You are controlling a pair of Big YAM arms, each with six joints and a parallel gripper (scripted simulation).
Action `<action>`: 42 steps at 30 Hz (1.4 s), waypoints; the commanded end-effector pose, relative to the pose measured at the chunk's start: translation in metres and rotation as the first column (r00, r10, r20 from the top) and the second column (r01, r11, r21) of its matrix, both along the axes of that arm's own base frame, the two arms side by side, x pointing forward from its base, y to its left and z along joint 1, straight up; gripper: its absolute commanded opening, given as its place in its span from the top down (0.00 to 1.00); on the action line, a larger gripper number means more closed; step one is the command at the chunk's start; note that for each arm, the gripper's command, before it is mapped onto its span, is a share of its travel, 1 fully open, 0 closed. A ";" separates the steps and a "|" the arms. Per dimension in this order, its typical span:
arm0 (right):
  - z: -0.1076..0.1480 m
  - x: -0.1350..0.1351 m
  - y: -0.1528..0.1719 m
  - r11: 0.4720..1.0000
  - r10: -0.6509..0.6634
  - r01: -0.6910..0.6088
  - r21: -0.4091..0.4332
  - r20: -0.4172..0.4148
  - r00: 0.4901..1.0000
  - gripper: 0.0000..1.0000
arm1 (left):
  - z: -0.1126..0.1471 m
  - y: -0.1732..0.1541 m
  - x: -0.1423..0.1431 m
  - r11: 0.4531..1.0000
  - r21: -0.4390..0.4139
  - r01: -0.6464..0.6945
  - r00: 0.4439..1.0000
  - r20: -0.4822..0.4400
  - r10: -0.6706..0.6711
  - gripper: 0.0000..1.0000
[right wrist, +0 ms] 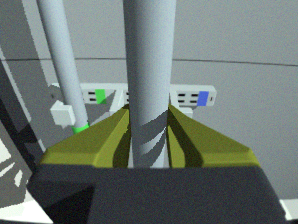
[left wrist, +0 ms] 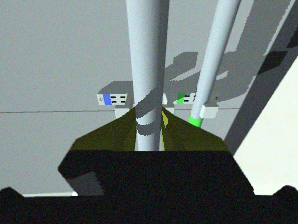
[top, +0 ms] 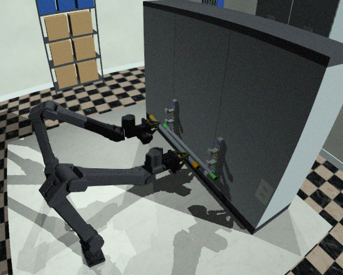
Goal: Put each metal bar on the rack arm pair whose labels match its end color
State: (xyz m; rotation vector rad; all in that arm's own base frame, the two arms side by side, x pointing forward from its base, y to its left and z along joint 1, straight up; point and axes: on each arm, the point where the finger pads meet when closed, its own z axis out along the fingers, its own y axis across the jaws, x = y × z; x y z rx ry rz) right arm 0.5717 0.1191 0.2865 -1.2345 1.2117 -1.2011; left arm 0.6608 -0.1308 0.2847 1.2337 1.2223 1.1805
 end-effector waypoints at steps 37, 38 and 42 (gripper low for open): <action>0.046 0.056 -0.001 1.000 -0.008 0.007 0.018 0.083 0.997 1.00 | 0.038 0.007 0.057 1.000 -0.026 -0.015 0.998 0.063 0.016 1.00; 0.046 0.056 -0.001 1.000 -0.008 0.007 0.018 0.083 0.997 1.00 | 0.038 0.007 0.057 1.000 -0.026 -0.015 0.998 0.063 0.016 1.00; 0.046 0.056 -0.001 1.000 -0.008 0.007 0.018 0.083 0.997 1.00 | 0.038 0.007 0.057 1.000 -0.026 -0.015 0.998 0.063 0.016 1.00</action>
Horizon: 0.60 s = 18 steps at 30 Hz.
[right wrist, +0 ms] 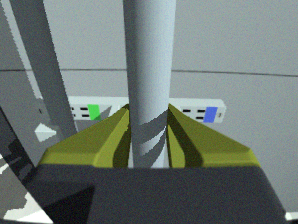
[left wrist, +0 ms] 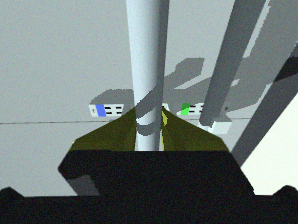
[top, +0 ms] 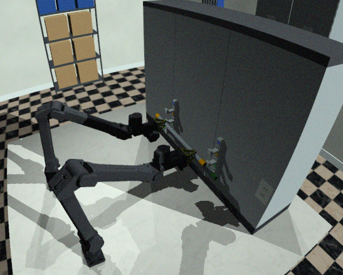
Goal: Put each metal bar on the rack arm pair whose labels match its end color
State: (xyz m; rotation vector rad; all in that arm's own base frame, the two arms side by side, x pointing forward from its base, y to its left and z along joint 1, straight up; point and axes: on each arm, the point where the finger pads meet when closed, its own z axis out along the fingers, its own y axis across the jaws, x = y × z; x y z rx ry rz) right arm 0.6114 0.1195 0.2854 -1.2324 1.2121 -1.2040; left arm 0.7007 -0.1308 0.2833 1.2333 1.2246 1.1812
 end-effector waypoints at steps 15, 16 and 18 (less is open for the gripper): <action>0.049 0.026 -0.001 1.000 -0.006 0.004 0.018 0.081 0.997 1.00 | 0.041 0.007 0.025 1.000 -0.026 -0.013 0.998 0.064 0.014 1.00; 0.049 0.026 -0.001 1.000 -0.006 0.004 0.018 0.081 0.997 1.00 | 0.041 0.007 0.025 1.000 -0.026 -0.013 0.998 0.064 0.014 1.00; 0.050 0.027 -0.001 1.000 -0.006 0.004 0.018 0.082 0.997 1.00 | 0.041 0.007 0.025 1.000 -0.026 -0.012 0.998 0.064 0.014 1.00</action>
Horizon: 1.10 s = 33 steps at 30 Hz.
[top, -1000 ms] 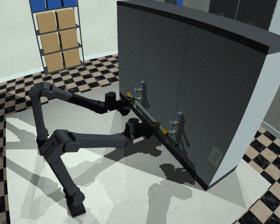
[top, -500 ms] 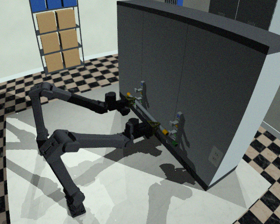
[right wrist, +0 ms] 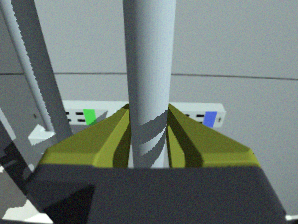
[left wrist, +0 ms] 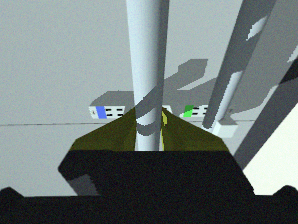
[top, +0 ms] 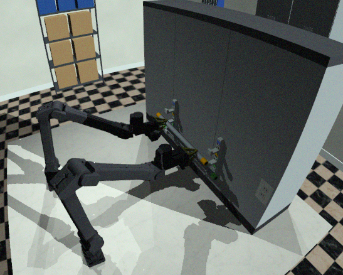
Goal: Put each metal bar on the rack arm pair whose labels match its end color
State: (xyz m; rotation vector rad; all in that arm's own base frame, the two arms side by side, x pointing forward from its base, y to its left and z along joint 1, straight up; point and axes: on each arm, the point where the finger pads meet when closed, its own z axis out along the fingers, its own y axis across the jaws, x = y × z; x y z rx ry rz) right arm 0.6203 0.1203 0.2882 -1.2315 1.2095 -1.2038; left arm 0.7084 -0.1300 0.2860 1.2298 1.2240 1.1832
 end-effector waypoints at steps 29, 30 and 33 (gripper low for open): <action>0.047 0.035 -0.003 1.000 -0.007 0.006 0.018 0.080 0.997 1.00 | 0.037 0.005 0.032 1.000 -0.025 -0.011 0.998 0.062 0.012 1.00; 0.047 0.036 -0.003 1.000 -0.007 0.006 0.018 0.080 0.997 1.00 | 0.037 0.005 0.033 1.000 -0.025 -0.011 0.998 0.062 0.012 1.00; 0.047 0.036 -0.003 1.000 -0.007 0.006 0.018 0.080 0.997 1.00 | 0.037 0.005 0.034 1.000 -0.025 -0.011 0.998 0.062 0.012 1.00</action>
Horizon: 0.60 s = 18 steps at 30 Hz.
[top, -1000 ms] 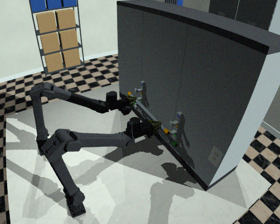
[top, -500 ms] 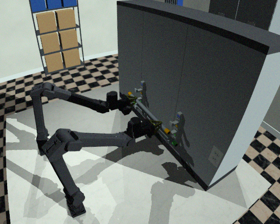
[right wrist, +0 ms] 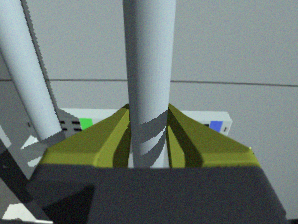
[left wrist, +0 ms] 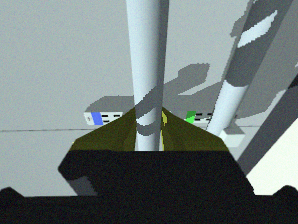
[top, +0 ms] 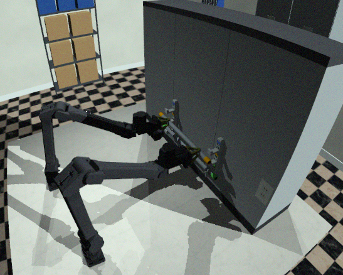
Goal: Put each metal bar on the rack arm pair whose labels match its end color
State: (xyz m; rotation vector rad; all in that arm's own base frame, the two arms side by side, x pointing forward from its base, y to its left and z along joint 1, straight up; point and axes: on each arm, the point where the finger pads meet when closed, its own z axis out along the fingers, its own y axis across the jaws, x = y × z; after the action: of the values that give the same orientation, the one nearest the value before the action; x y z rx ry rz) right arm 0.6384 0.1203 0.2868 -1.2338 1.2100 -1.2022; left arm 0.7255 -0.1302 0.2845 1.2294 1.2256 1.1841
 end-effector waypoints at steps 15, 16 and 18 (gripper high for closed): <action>0.049 0.032 -0.003 1.000 -0.008 0.007 0.018 0.082 0.997 1.00 | 0.039 0.005 0.031 1.000 -0.025 -0.009 0.998 0.062 0.010 1.00; 0.049 0.032 -0.003 1.000 -0.008 0.007 0.018 0.082 0.997 1.00 | 0.039 0.005 0.031 1.000 -0.025 -0.009 0.998 0.062 0.010 1.00; 0.049 0.033 -0.003 1.000 -0.008 0.007 0.018 0.082 0.997 1.00 | 0.040 0.005 0.032 1.000 -0.025 -0.009 0.998 0.062 0.010 1.00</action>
State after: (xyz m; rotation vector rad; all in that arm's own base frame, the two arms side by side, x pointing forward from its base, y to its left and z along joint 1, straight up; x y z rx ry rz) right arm 0.6525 0.1200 0.2874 -1.2336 1.2106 -1.2026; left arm 0.7396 -0.1306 0.2850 1.2288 1.2258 1.1842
